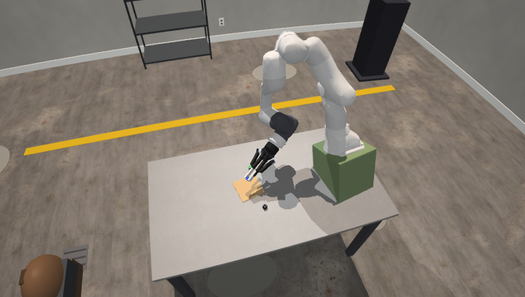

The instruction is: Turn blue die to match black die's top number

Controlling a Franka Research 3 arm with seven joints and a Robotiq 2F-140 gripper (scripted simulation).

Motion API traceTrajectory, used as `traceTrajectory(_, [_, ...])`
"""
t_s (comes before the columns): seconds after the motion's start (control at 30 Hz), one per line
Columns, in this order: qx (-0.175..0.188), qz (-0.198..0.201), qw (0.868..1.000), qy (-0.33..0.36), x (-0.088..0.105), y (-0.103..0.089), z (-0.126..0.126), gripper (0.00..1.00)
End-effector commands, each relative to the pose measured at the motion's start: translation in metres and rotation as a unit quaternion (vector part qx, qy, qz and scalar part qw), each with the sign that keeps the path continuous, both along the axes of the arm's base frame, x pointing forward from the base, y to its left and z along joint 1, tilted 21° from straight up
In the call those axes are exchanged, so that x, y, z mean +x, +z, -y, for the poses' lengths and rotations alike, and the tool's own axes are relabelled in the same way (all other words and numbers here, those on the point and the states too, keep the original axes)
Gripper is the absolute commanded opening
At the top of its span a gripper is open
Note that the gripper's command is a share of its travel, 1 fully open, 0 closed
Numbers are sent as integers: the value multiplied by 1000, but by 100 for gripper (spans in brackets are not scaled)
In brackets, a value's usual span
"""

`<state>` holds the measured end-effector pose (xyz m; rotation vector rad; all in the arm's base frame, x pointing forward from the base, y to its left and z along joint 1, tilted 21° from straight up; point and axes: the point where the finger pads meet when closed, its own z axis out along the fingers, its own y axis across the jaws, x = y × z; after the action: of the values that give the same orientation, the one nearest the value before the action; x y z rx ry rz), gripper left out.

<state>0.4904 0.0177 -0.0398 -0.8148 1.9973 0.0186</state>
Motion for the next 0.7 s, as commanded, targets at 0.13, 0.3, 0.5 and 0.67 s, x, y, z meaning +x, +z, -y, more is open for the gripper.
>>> traceTrajectory(0.13, [-19, 11, 1000, 10, 2, -5, 4, 9])
traceTrajectory(0.3, [-19, 11, 1000, 10, 3, -19, 9, 9])
traceTrajectory(0.5, [-19, 11, 1000, 10, 5, -40, 17, 9])
traceTrajectory(0.67, [-19, 11, 1000, 10, 7, -53, 22, 9])
